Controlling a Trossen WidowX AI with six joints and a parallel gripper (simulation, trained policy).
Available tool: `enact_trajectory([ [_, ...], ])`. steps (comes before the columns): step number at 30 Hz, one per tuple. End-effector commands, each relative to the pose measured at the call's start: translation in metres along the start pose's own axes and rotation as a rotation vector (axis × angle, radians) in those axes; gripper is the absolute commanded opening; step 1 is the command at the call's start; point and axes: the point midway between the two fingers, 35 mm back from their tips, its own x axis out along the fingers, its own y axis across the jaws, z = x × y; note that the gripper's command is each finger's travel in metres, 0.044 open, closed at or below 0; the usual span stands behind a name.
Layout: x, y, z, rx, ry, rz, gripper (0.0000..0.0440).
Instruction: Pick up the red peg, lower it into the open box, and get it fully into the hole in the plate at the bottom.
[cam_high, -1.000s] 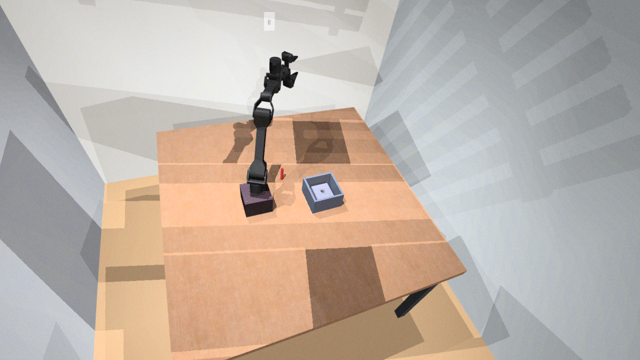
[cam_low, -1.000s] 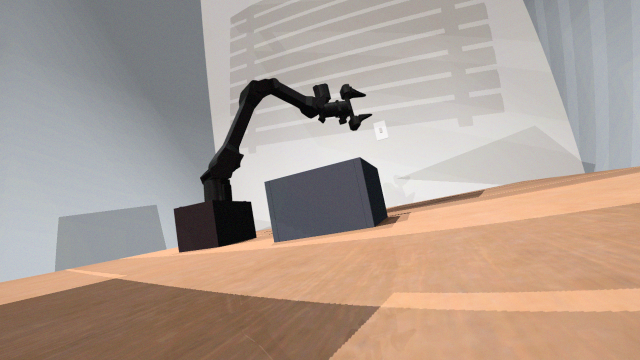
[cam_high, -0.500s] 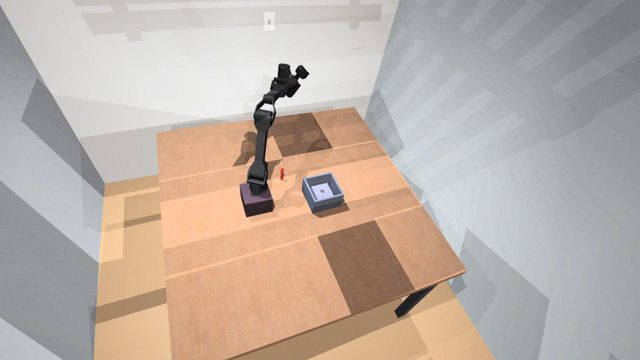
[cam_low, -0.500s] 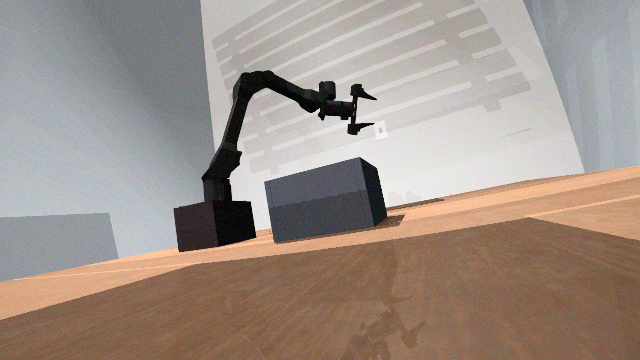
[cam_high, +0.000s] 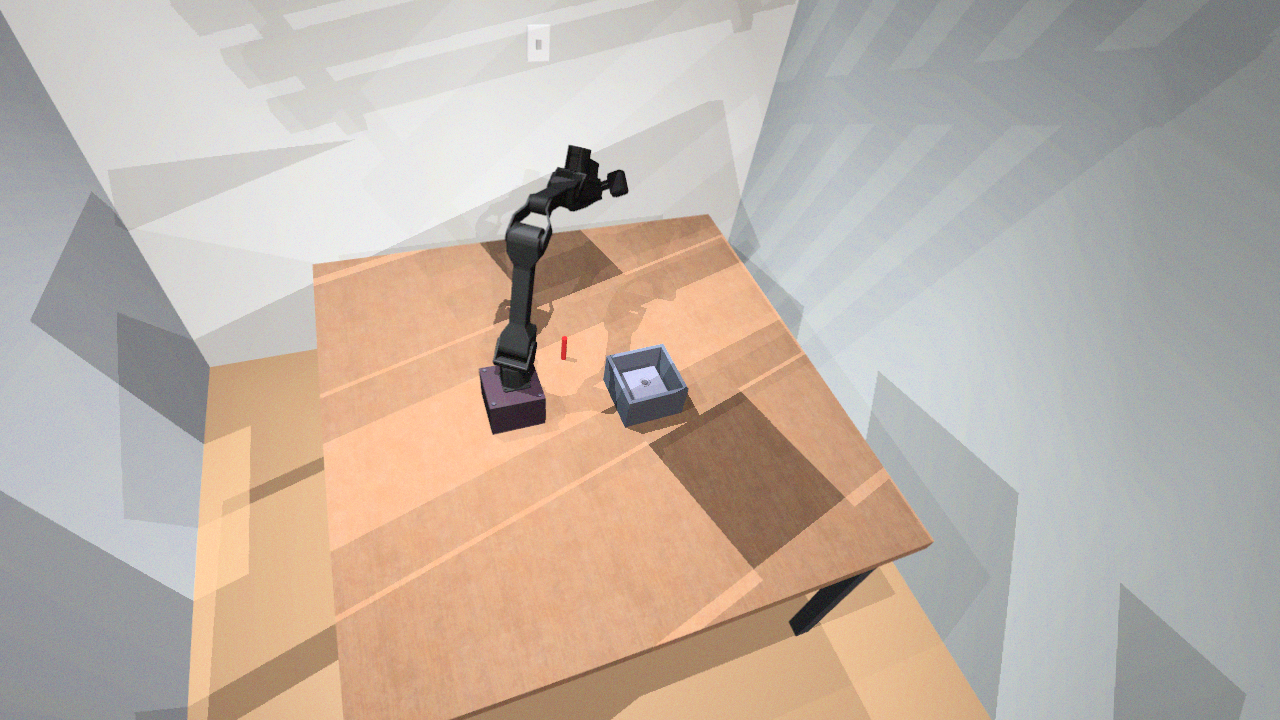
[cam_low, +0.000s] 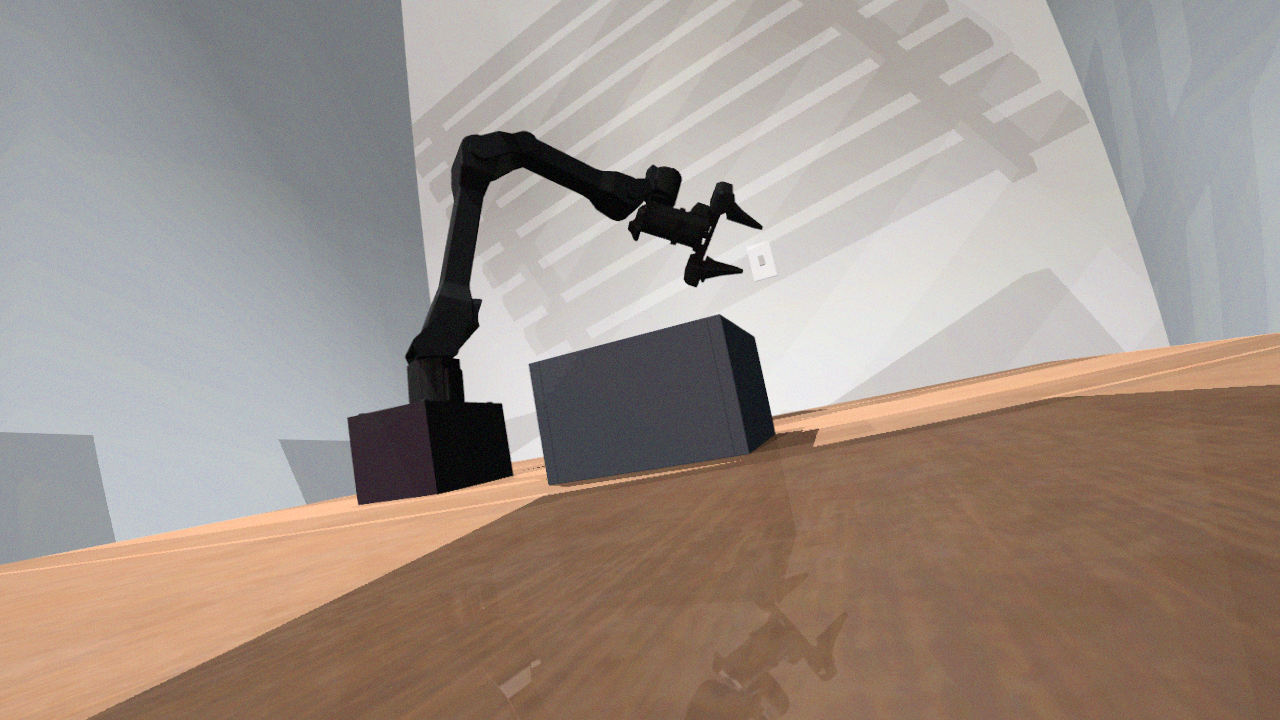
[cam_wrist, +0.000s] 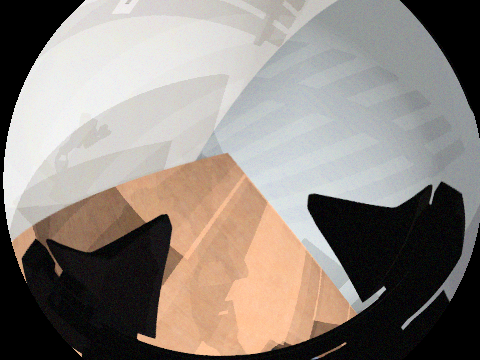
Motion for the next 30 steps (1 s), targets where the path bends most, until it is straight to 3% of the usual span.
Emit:
enact_trajectory([
  [1,-0.004,0.001,-0.016,0.097,0.047,0.028,0.0433],
  [16,-0.026,0.016,-0.102,0.532,0.341,0.096,0.0439],
  [30,-0.061,0.030,-0.178,0.911,0.652,0.039,0.0440],
])
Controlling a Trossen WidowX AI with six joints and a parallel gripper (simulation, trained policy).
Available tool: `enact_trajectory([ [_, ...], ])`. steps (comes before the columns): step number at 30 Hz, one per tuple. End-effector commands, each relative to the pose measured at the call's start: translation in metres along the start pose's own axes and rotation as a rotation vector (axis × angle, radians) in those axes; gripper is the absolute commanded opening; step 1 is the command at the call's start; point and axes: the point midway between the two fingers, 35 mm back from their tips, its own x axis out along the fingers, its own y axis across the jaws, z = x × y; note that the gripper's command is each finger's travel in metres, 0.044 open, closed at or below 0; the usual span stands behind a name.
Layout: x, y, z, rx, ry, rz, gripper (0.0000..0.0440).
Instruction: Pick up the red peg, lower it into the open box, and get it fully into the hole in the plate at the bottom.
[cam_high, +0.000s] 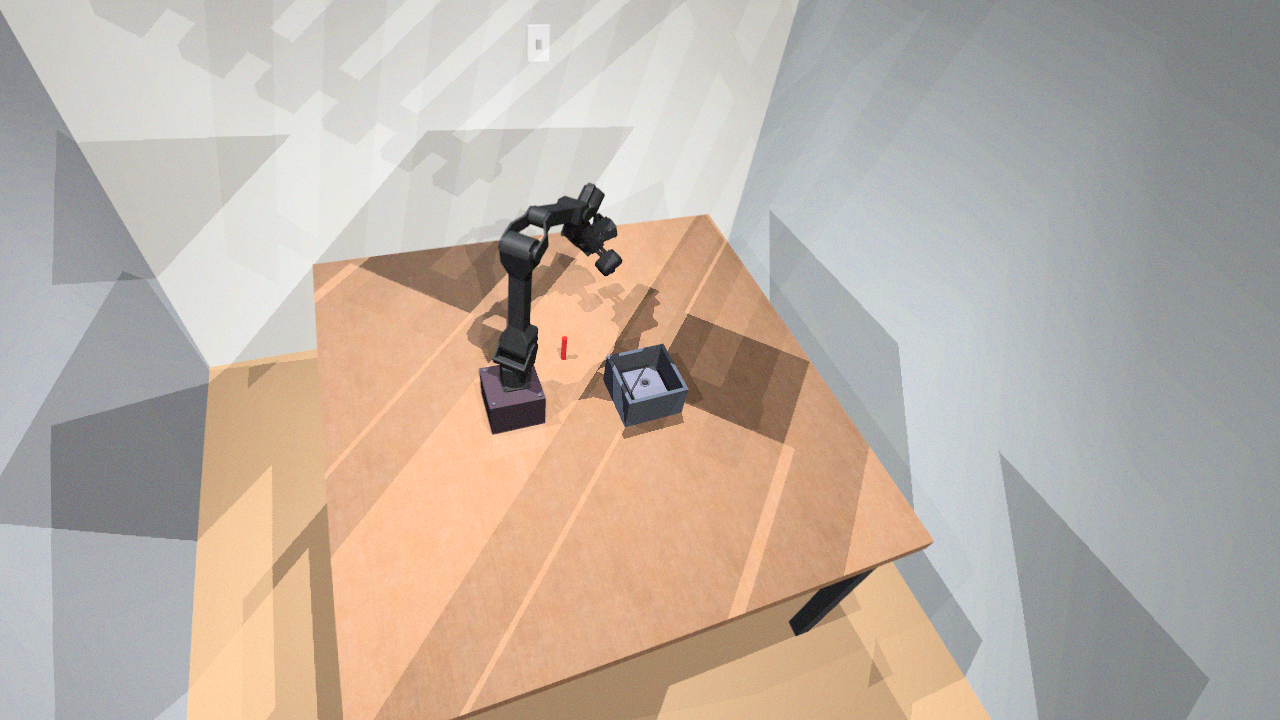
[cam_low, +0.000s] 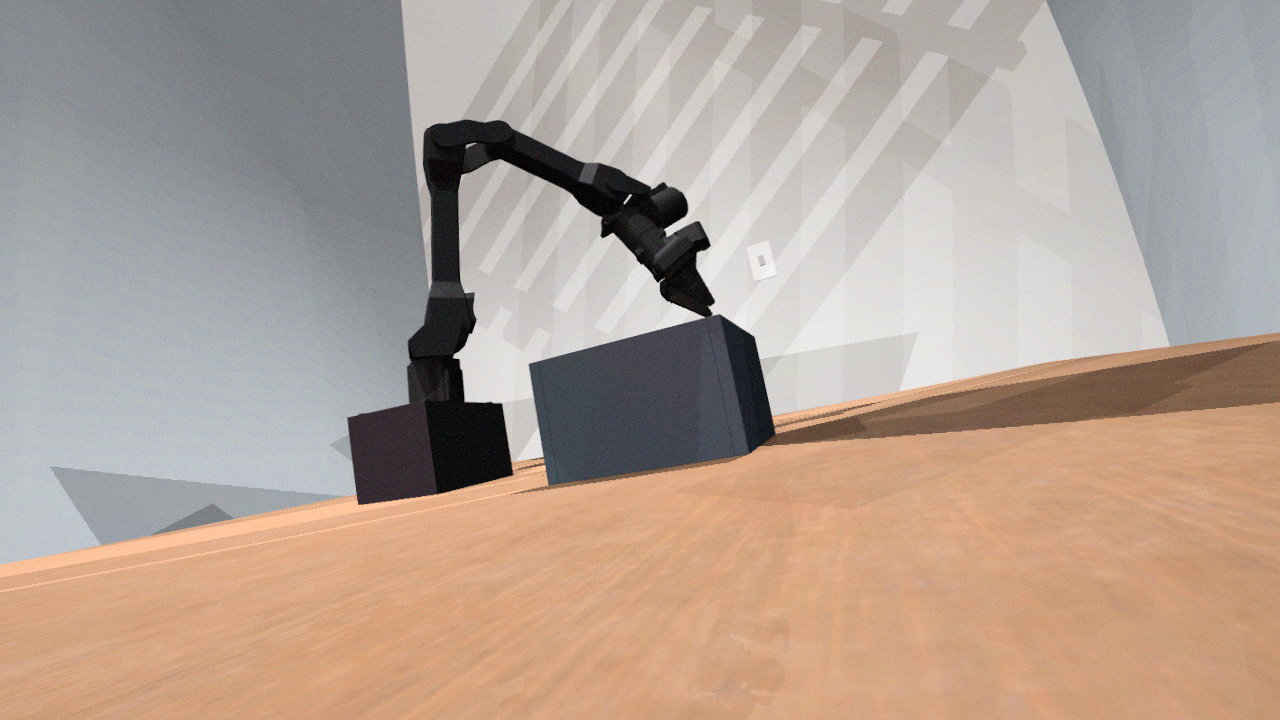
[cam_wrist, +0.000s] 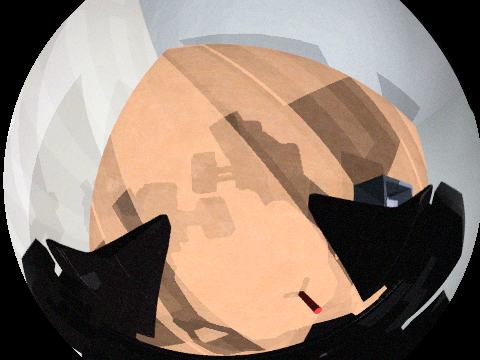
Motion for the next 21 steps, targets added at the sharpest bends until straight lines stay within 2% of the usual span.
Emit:
enact_trajectory([
  [1,-0.001,-0.011,-0.014,0.094,0.055,-0.021,0.0440],
  [21,-0.010,-0.081,-0.113,0.655,0.369,-0.301,0.0439],
])
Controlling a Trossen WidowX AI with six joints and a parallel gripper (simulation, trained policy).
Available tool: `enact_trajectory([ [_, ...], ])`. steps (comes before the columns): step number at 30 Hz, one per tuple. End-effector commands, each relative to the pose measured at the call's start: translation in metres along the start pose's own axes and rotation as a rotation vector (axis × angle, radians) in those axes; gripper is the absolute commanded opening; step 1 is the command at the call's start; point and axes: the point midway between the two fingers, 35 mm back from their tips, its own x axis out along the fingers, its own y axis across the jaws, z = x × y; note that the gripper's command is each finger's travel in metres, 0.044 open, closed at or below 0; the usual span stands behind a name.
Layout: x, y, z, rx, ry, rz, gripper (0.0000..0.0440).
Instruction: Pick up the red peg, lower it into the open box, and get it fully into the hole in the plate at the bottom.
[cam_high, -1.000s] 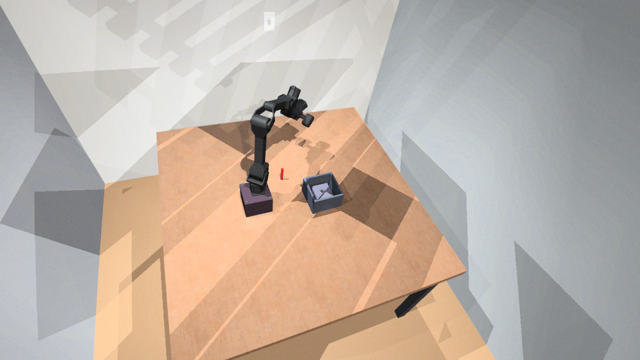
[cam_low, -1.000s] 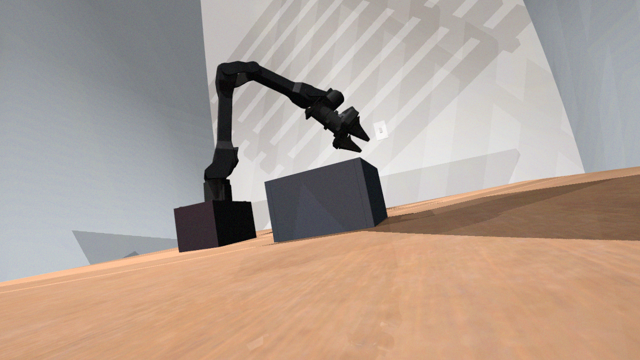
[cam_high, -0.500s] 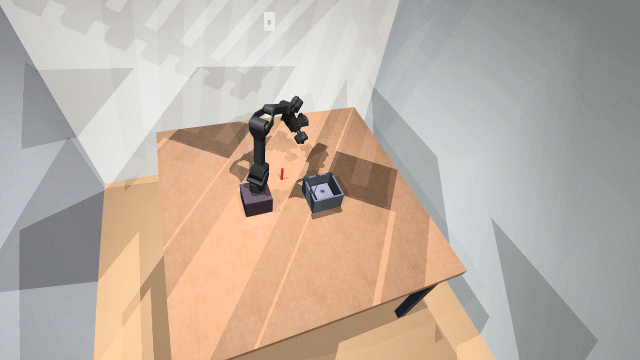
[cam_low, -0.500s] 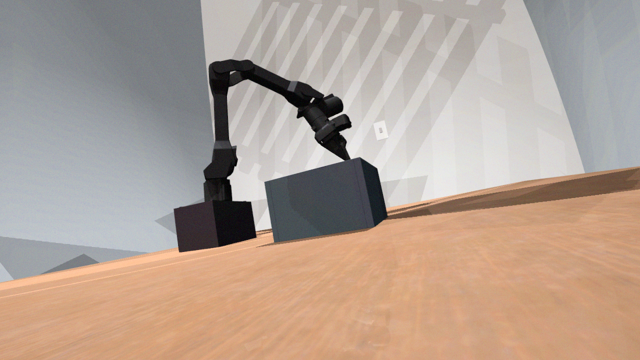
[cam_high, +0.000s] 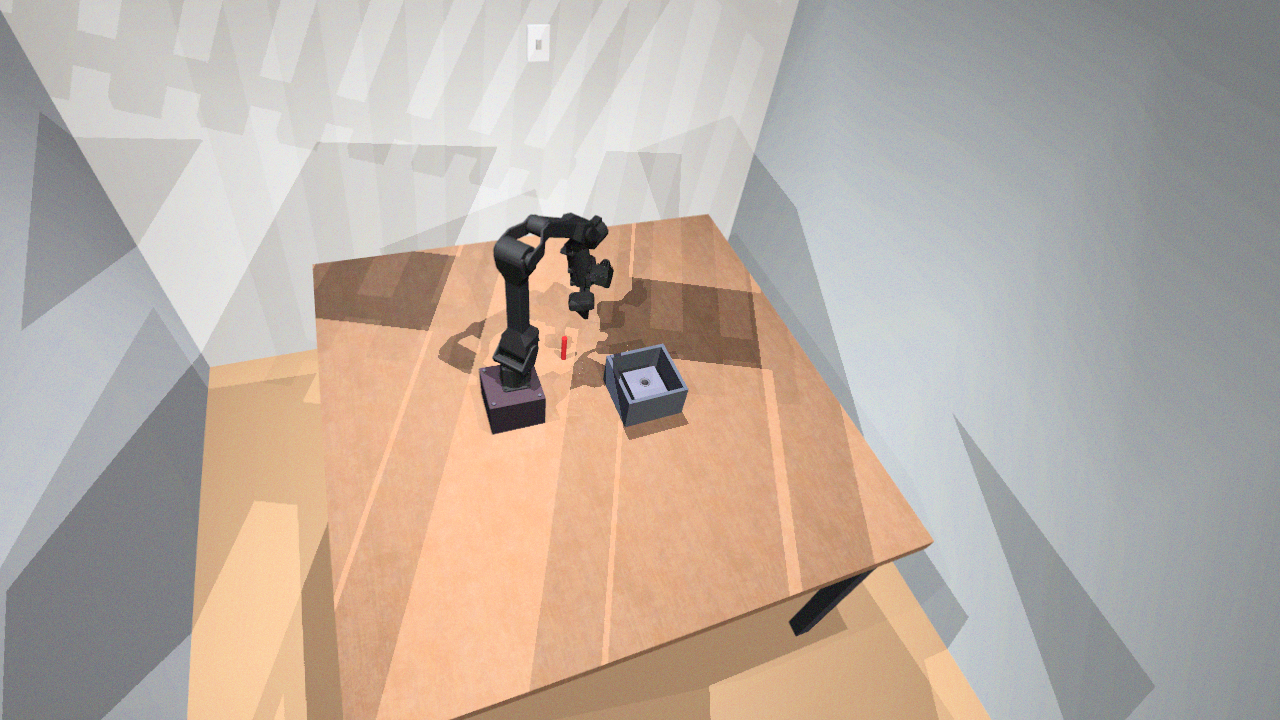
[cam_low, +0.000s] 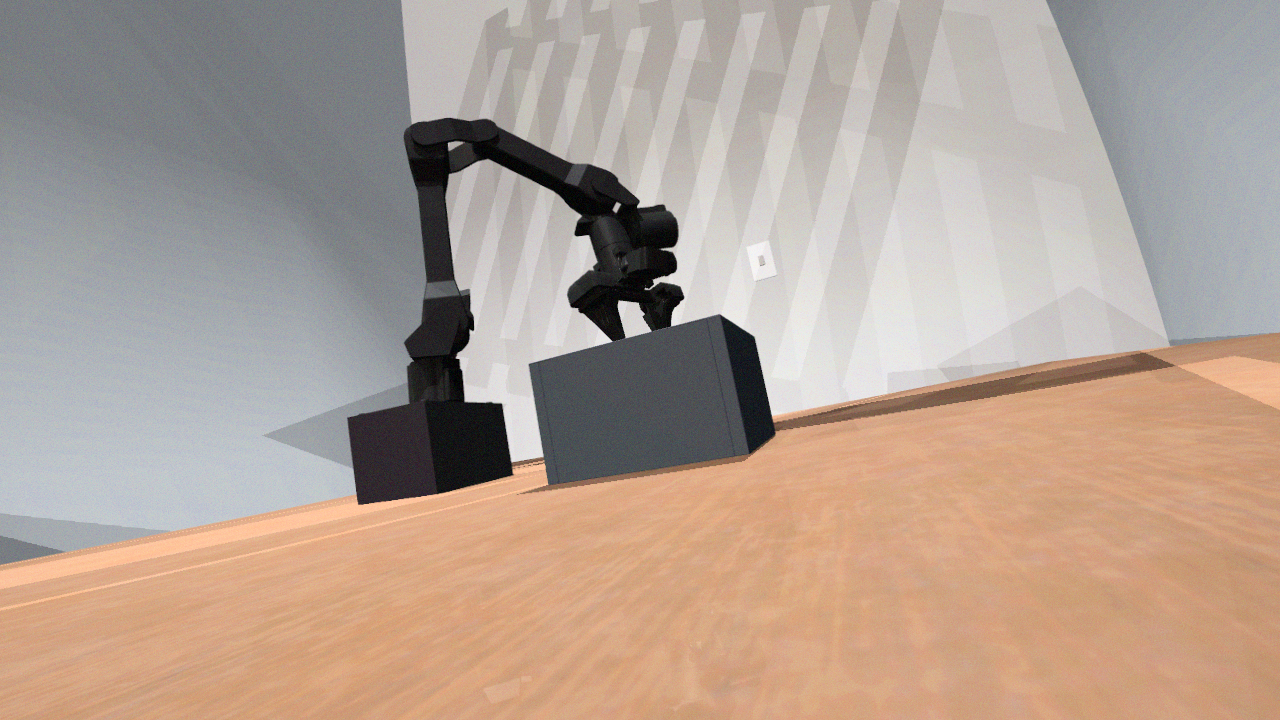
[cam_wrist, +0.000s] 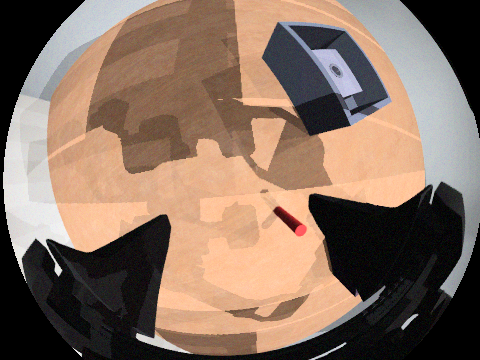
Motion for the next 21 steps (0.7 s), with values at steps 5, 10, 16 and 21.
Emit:
enact_trajectory([
  [5,0.013,-0.034,-0.016,0.196,0.073,-0.107,0.0436],
  [10,0.026,-0.049,-0.025,0.299,0.100,-0.159,0.0430],
  [16,0.045,-0.058,-0.034,0.392,0.112,-0.186,0.0425],
  [21,0.065,-0.062,-0.041,0.449,0.109,-0.180,0.0424],
])
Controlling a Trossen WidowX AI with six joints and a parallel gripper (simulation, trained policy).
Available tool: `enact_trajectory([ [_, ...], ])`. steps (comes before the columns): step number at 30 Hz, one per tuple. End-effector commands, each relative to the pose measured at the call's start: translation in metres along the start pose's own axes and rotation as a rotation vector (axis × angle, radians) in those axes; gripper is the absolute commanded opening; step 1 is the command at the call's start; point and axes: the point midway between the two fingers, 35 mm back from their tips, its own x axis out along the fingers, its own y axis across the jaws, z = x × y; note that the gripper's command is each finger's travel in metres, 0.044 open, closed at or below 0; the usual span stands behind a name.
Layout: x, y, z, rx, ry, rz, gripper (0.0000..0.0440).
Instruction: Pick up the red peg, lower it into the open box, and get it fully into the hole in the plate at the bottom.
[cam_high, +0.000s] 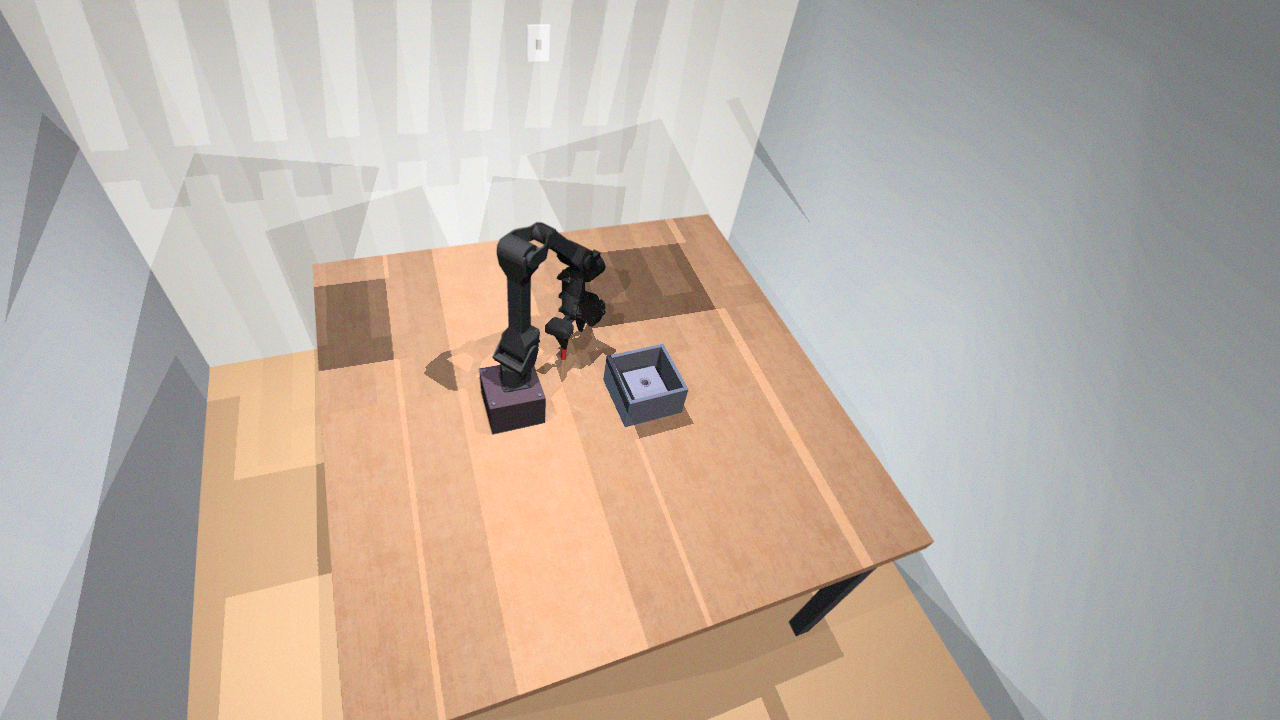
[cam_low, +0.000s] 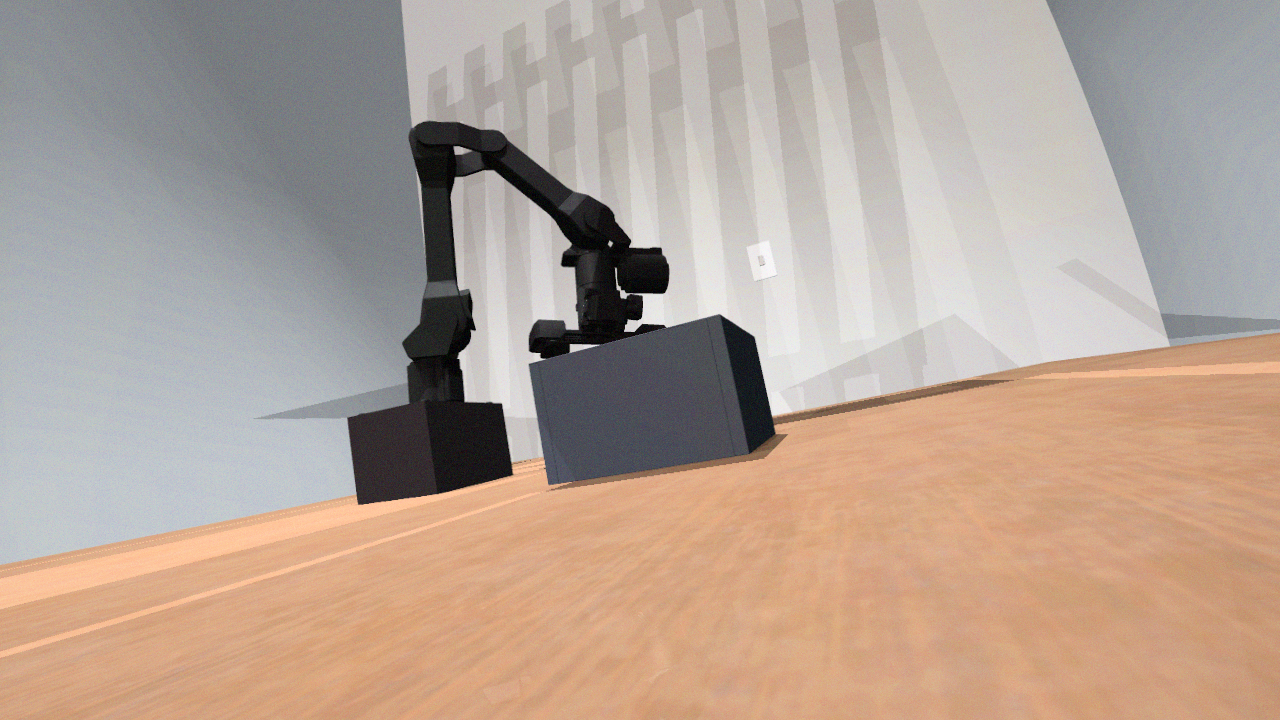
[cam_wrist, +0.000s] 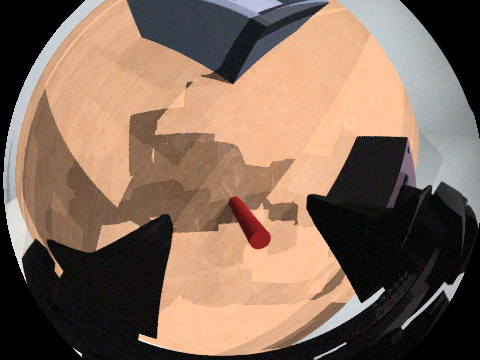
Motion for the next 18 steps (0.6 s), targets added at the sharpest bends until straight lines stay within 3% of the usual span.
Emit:
enact_trajectory([
  [1,0.013,-0.001,-0.003,0.037,0.005,0.008,0.0424],
  [9,0.040,-0.001,-0.008,0.104,0.008,0.039,0.0412],
  [12,0.047,-0.004,-0.011,0.126,0.016,0.035,0.0362],
  [18,0.054,-0.008,-0.015,0.162,0.048,0.017,0.0216],
])
